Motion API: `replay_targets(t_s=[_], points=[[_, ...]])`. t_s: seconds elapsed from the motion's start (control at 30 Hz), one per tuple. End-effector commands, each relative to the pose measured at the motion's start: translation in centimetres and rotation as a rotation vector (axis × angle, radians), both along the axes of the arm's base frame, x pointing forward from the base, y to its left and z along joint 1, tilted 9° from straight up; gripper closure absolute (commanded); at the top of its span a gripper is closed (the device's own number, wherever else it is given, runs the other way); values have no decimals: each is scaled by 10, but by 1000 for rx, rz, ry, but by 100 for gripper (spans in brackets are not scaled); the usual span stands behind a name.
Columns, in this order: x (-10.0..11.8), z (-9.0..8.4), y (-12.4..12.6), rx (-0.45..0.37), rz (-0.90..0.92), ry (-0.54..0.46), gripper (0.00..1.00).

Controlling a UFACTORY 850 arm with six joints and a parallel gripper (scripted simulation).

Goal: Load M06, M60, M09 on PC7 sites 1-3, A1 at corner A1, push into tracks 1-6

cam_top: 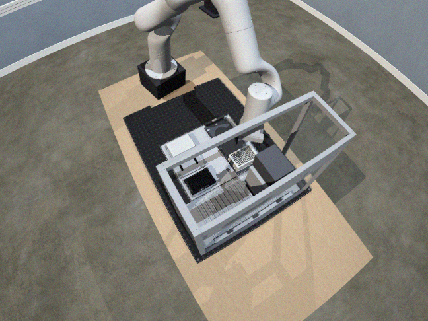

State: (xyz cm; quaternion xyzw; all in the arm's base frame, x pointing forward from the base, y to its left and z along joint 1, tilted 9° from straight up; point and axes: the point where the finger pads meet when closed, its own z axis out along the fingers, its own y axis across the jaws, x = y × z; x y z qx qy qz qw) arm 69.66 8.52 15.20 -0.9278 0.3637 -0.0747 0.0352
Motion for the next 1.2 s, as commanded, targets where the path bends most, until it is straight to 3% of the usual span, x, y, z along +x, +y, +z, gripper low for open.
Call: replay_targets(t_s=[0.0,0.47,0.77,1.17], points=[[1,1,0,3,80,0,0],[1,1,0,-74,540,-9,0],[1,1,0,-102,708,-12,0],[-34,-10,-34,-158,1037,-18,0]])
